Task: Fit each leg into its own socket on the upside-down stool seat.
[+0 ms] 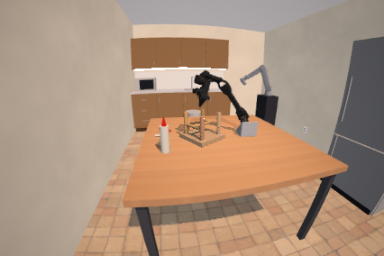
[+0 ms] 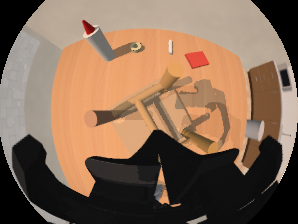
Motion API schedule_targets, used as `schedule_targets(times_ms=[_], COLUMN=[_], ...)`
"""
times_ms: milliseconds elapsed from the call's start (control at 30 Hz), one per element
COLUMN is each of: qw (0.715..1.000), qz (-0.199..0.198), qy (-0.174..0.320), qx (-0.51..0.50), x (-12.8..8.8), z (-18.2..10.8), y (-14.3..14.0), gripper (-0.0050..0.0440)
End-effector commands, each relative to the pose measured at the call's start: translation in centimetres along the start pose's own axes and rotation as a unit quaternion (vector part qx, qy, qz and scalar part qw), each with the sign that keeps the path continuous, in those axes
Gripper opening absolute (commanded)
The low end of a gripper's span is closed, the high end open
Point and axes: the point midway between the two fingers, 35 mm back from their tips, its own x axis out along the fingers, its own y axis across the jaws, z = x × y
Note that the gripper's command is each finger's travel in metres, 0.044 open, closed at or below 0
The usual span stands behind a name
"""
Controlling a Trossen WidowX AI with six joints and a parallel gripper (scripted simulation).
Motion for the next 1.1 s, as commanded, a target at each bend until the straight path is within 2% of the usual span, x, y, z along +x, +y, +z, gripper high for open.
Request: schedule_targets(times_ms=[0,67,300,600,867,1067], qw=[1.0,0.998,0.992,0.992,0.989,0.988], qz=[0.007,0.015,0.029,0.029,0.035,0.036], qy=[0.002,0.003,0.006,0.006,0.011,0.011], qx=[-0.027,-0.062,-0.122,-0.123,-0.145,-0.147], x=[0.1,0.2,0.7,0.8,2.9,3.5], z=[0.4,0.6,0.4,0.4,-0.4,-0.5], y=[2.4,5.6,11.3,11.4,11.3,11.3], gripper=[0.0,0.0,0.0,0.0,0.0,0.0])
